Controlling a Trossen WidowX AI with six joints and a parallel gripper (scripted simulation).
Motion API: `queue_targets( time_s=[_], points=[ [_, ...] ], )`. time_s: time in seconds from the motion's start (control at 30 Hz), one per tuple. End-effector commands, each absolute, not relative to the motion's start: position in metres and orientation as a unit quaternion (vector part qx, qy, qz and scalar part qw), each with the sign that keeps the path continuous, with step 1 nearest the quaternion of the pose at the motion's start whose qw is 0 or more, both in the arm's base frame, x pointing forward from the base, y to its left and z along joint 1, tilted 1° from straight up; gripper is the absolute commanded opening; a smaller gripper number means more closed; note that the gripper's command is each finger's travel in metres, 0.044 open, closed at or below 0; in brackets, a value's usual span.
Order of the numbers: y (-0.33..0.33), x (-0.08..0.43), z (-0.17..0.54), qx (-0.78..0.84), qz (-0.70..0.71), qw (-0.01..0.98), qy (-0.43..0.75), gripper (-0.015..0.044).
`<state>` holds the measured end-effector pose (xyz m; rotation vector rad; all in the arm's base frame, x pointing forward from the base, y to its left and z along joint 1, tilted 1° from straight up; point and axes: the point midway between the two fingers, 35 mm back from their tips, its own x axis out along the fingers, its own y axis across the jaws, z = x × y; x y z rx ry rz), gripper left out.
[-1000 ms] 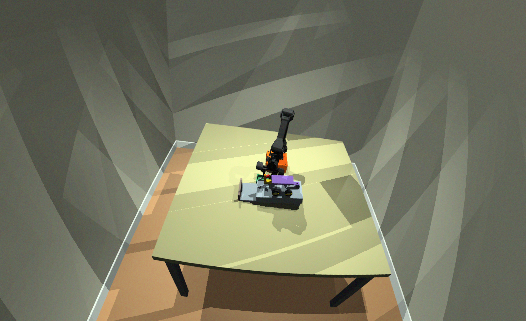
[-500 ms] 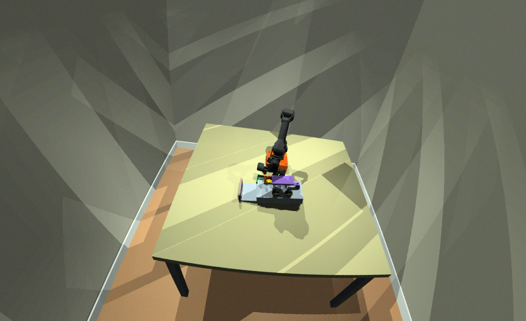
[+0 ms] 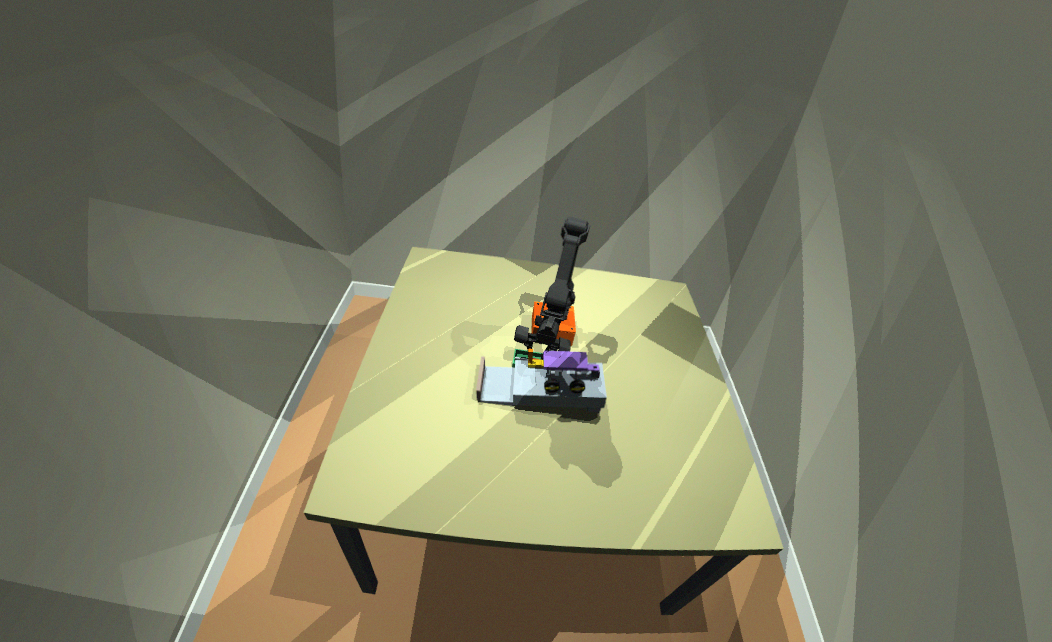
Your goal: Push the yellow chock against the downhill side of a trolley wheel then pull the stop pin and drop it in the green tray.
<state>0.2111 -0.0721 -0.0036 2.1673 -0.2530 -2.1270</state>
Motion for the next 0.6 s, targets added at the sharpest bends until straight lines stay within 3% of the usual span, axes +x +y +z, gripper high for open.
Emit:
queue_targets(
  time_s=[0.0, 0.1, 0.57],
  points=[
    [-0.072, 0.211, -0.004, 0.711, -0.697, 0.047, -0.083, 0.0269],
    [-0.072, 0.211, -0.004, 0.711, -0.697, 0.047, -0.083, 0.0340],
    [-0.071, 0.207, 0.023, 0.709, -0.698, 0.047, -0.086, 0.0340]
  ],
)
